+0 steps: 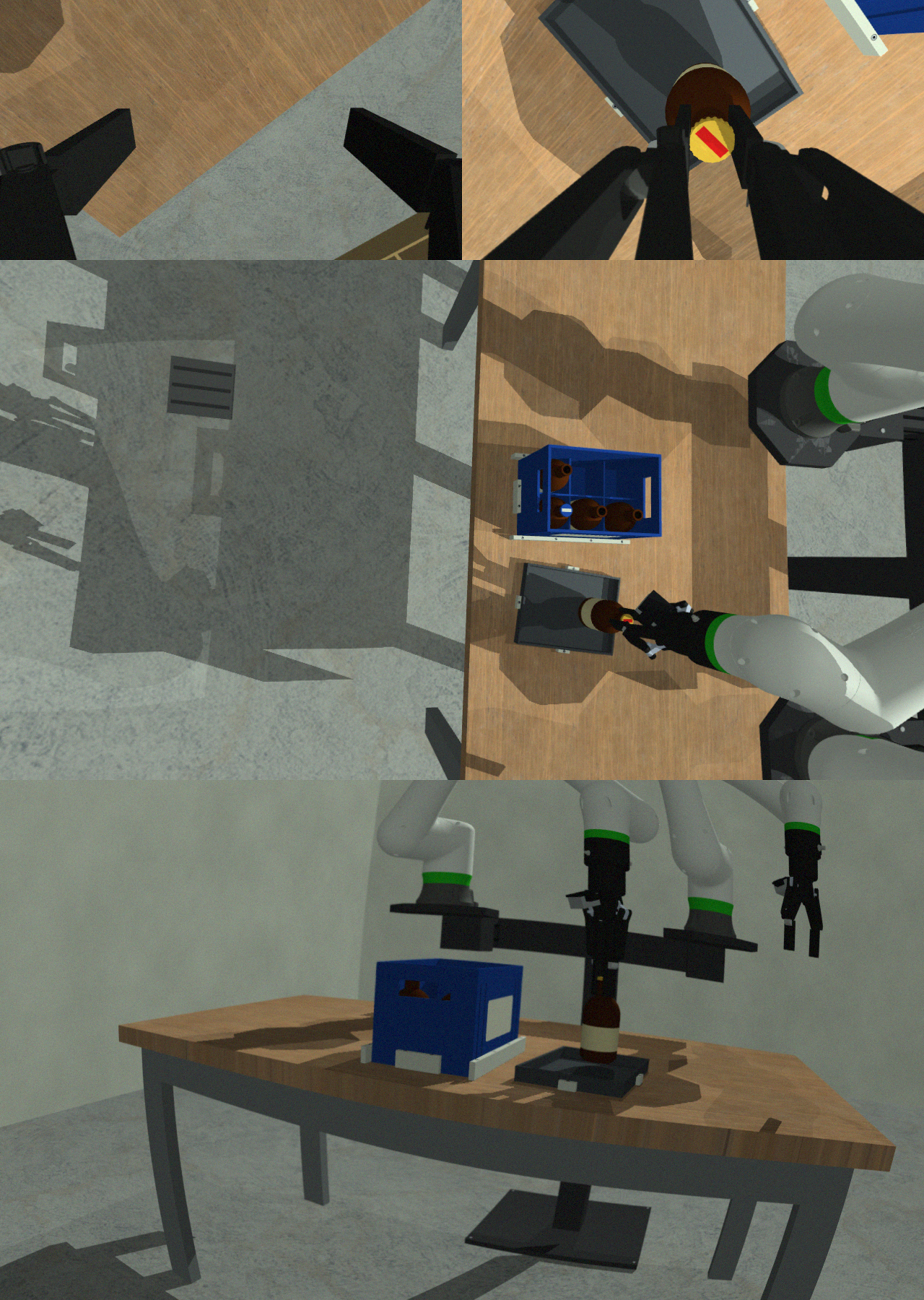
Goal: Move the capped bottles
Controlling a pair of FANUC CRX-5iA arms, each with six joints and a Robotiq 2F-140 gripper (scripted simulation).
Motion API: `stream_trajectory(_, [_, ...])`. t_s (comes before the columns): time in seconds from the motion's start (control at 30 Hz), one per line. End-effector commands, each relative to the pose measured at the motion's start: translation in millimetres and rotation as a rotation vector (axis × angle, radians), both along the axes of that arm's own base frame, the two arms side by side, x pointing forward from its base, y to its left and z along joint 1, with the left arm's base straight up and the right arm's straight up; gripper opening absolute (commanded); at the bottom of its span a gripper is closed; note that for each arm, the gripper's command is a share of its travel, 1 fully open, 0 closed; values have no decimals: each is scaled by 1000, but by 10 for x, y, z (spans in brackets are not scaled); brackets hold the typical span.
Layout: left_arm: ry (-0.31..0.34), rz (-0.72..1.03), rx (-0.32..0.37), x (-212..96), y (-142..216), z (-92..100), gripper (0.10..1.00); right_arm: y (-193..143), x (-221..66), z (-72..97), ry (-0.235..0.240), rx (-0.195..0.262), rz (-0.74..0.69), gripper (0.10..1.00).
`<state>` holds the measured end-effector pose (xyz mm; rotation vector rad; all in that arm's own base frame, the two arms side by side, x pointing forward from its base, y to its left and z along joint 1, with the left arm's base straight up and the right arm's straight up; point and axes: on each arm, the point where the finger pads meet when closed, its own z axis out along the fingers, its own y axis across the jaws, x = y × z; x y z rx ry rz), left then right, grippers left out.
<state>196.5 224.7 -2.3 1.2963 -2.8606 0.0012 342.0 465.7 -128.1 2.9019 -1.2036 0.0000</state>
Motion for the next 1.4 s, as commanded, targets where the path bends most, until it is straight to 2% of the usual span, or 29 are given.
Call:
stream_trajectory(0.0, [-1,0,1,4,5,5,1000,8,4,0,-1,2,0,99])
stream_trajectory(1.37, [-1,0,1,4,5,5,1000,8,3,-117,-1,2,0,99])
